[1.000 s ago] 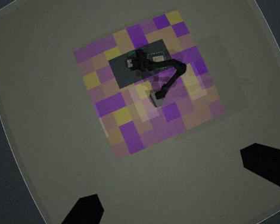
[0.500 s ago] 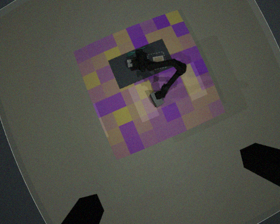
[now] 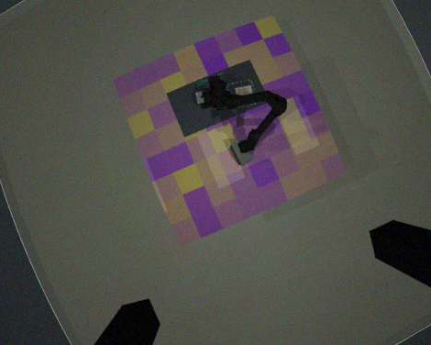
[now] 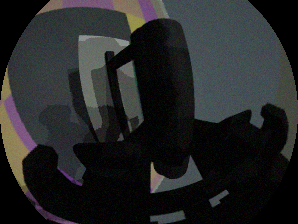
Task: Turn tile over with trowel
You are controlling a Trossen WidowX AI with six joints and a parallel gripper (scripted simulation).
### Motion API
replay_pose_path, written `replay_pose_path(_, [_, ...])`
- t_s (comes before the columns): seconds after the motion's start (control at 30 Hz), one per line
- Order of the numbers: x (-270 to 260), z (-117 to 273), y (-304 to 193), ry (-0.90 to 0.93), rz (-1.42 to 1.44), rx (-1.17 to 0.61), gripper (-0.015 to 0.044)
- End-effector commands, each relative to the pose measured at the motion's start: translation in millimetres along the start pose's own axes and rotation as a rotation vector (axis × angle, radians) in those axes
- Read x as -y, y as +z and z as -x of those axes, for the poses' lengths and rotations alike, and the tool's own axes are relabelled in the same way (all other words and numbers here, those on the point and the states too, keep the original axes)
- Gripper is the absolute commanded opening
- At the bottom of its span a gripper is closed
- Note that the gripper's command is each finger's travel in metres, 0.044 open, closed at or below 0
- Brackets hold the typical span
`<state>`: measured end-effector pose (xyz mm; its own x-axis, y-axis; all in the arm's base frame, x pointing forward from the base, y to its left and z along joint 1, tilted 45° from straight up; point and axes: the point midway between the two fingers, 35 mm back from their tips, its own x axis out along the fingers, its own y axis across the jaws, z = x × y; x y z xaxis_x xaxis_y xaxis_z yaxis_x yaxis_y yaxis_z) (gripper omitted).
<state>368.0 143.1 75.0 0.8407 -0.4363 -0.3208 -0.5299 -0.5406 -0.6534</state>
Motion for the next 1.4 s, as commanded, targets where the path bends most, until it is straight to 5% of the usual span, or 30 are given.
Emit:
replay_pose_path(0.0, [0.5,0.4,0.2,-0.002,-0.003,0.0,0.0])
replay_pose_path(1.37, [-126.0,70.0,139.5,0.0,0.104,0.151,0.0])
